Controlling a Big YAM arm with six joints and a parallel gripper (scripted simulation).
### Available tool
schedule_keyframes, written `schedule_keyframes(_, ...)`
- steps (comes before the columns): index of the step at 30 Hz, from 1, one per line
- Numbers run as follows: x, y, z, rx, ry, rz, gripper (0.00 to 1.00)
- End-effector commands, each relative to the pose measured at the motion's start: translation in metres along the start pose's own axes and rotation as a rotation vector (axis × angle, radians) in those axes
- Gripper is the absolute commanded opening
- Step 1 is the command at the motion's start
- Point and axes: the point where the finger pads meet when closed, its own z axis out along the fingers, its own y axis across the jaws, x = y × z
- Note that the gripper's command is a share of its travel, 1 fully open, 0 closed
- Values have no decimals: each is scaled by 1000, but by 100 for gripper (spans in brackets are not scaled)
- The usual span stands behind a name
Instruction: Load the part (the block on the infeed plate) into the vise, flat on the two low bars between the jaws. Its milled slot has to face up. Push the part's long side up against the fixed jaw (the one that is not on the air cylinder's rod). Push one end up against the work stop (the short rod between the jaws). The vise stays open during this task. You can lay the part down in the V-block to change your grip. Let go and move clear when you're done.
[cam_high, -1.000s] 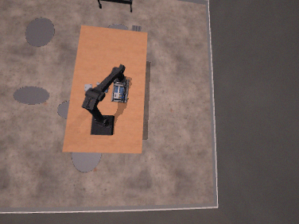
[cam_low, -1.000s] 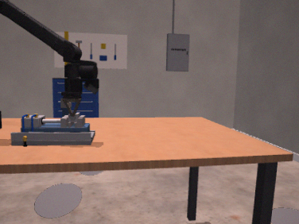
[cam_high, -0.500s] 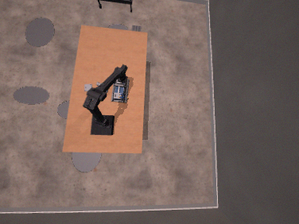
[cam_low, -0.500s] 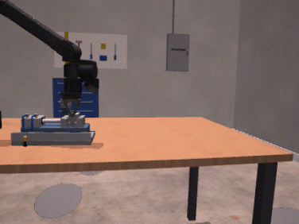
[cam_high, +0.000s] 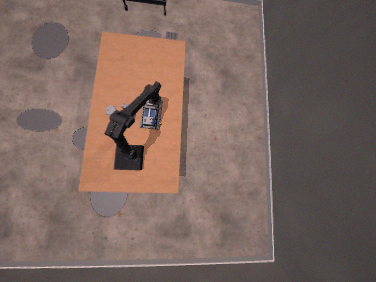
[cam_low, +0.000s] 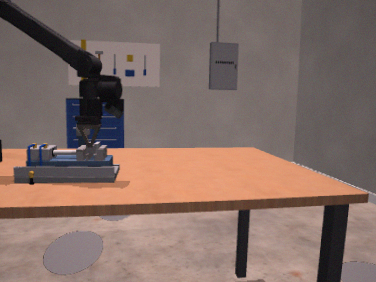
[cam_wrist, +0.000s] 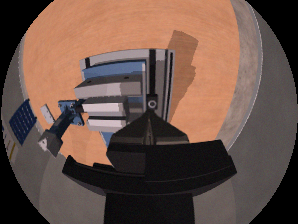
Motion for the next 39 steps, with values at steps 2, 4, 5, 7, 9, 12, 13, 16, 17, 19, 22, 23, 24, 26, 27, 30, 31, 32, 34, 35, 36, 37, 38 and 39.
schedule_keyframes(2, -23, -6, -31, 19, -62, -12, 0)
schedule_keyframes(4, -23, -6, -37, 21, -70, -12, 0)
schedule_keyframes(5, -23, -6, -39, 21, -70, -12, 0)
schedule_keyframes(7, -23, -6, -40, 21, -70, -12, 0)
schedule_keyframes(9, -23, -6, -42, 21, -70, -12, 0)
schedule_keyframes(12, -23, -6, -48, 22, -70, -12, 0)
schedule_keyframes(13, -22, -6, -51, 22, -70, -12, 0)
schedule_keyframes(16, -22, -6, -58, 22, -71, -12, 0)
schedule_keyframes(17, -22, -6, -61, 22, -71, -12, 0)
schedule_keyframes(19, -22, -6, -66, 22, -71, -12, 0)
schedule_keyframes(22, -21, -6, -74, 22, -72, -12, 0)
schedule_keyframes(23, -21, -6, -77, 22, -72, -12, 0)
schedule_keyframes(24, -21, -6, -77, 22, -72, -12, 0)
schedule_keyframes(26, -20, -5, -62, 12, -40, -12, 0)
schedule_keyframes(27, -20, -5, -71, 16, -52, -12, 0)
schedule_keyframes(30, -21, -5, -87, 22, -72, -12, 0)
schedule_keyframes(31, -21, -5, -89, 22, -72, -12, 0)
schedule_keyframes(32, -21, -5, -91, 22, -72, -12, 0)
schedule_keyframes(34, -20, -5, -93, 22, -72, -12, 0)
schedule_keyframes(35, -20, -5, -94, 22, -72, -12, 0)
schedule_keyframes(36, -20, -5, -93, 21, -69, -12, 0)
schedule_keyframes(37, -20, -5, -90, 19, -61, -12, 0)
schedule_keyframes(38, -21, -5, -88, 18, -60, -12, 0)
schedule_keyframes(39, -13, -3, -80, 12, -41, -12, 0)
